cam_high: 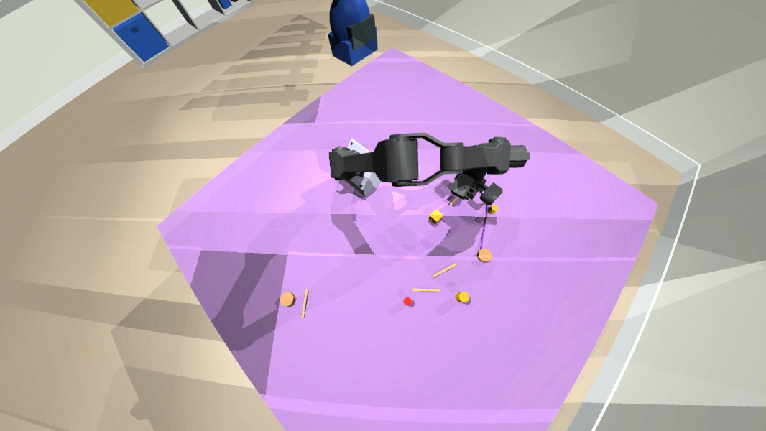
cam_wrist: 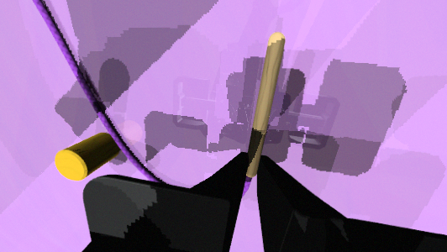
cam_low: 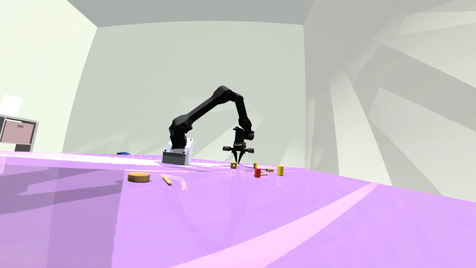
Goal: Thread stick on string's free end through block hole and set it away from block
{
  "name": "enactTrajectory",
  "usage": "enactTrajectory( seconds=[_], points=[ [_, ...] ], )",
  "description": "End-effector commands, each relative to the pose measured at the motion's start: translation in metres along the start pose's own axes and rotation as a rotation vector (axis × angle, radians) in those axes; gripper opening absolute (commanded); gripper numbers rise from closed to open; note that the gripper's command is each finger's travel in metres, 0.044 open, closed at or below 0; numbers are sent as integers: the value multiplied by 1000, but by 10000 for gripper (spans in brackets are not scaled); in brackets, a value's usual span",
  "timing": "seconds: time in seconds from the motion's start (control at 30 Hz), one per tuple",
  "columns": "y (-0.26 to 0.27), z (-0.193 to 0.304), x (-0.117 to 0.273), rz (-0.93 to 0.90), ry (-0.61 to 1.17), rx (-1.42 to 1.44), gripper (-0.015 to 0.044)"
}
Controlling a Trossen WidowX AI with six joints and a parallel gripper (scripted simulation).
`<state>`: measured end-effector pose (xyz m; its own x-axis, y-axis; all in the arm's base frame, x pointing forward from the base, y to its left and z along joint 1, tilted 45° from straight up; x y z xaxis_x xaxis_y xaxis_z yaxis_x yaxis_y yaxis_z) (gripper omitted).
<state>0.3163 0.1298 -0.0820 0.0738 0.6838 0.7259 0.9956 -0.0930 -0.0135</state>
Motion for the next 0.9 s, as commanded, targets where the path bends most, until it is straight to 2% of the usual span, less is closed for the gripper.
enactTrajectory(
  seconds=[0.0,0.87],
  points=[
    [-1,-6,-1,0,-5,4,0],
    [-8,-39,-3,1,-9,4,0]
  ],
)
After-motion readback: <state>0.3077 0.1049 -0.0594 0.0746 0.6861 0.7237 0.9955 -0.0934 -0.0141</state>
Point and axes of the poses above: the point midway between the two fingers, 35 mm back from their tips, its own x axis back along the fingers, its own y axis across the jaws, z = x × y, the point moved 10 cm from there along x, back along the fingers, and after that the axes turned 7 degrees about x, right-handed, at the moved point
